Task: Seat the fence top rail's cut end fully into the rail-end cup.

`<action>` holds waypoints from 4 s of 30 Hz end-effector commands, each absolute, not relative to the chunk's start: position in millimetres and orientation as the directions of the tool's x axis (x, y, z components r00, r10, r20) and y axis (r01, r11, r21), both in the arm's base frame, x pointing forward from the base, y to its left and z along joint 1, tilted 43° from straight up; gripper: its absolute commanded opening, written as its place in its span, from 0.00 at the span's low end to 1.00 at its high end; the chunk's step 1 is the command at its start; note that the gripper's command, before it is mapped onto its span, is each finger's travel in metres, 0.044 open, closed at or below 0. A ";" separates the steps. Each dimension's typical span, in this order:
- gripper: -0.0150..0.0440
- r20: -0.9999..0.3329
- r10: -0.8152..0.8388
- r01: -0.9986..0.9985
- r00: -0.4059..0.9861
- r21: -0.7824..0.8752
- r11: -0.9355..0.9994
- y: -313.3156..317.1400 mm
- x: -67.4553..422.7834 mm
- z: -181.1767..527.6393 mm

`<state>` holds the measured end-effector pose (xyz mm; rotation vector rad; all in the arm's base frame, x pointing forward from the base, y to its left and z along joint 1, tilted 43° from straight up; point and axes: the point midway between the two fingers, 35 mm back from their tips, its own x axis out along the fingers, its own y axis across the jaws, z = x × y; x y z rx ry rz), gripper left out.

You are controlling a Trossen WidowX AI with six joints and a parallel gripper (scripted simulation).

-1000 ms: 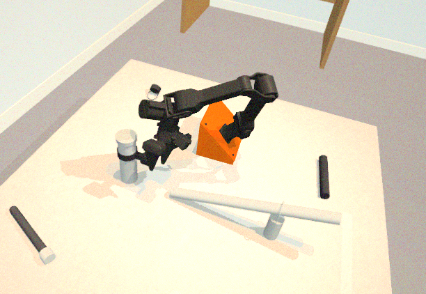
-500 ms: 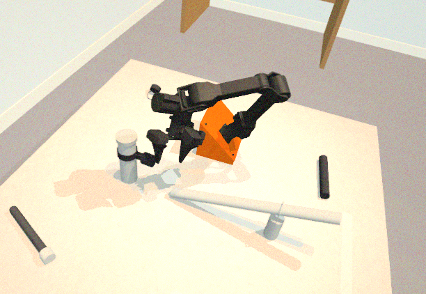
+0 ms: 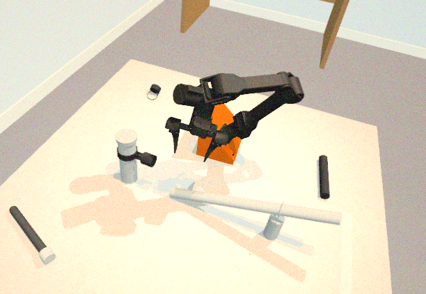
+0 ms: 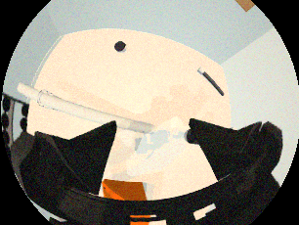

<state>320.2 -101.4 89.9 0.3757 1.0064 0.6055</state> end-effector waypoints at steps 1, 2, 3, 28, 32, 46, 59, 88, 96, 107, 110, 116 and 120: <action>1.00 -0.671 0.630 -0.043 0.391 0.671 0.740 -92.4 314.3 117.9; 1.00 -0.671 0.630 -0.043 0.391 0.671 0.740 -92.4 314.3 117.9; 1.00 -0.671 0.630 -0.043 0.391 0.671 0.740 -92.4 314.3 117.9; 1.00 -0.735 0.674 0.979 -0.070 0.078 0.187 -4.0 325.5 87.0; 1.00 -0.737 0.666 0.992 -0.116 -0.049 0.119 4.5 324.8 84.4; 1.00 -0.737 0.666 0.992 -0.116 -0.049 0.119 4.5 324.8 84.4; 1.00 -0.736 0.667 0.992 -0.116 -0.048 0.119 30.2 320.4 56.5; 1.00 -0.735 0.668 0.992 -0.115 -0.047 0.119 61.6 316.1 22.0; 1.00 -0.734 0.669 0.992 -0.115 -0.047 0.119 70.3 314.0 12.9; 0.91 -0.733 0.670 0.992 -0.115 -0.048 0.119 78.4 311.9 4.4; 0.78 -0.733 0.670 0.992 -0.115 -0.048 0.119 78.4 311.9 4.4; 0.58 -0.733 0.670 0.992 -0.115 -0.048 0.119 78.4 311.9 4.4; 0.53 -0.733 0.670 0.992 -0.115 -0.048 0.119 78.4 311.9 4.4</action>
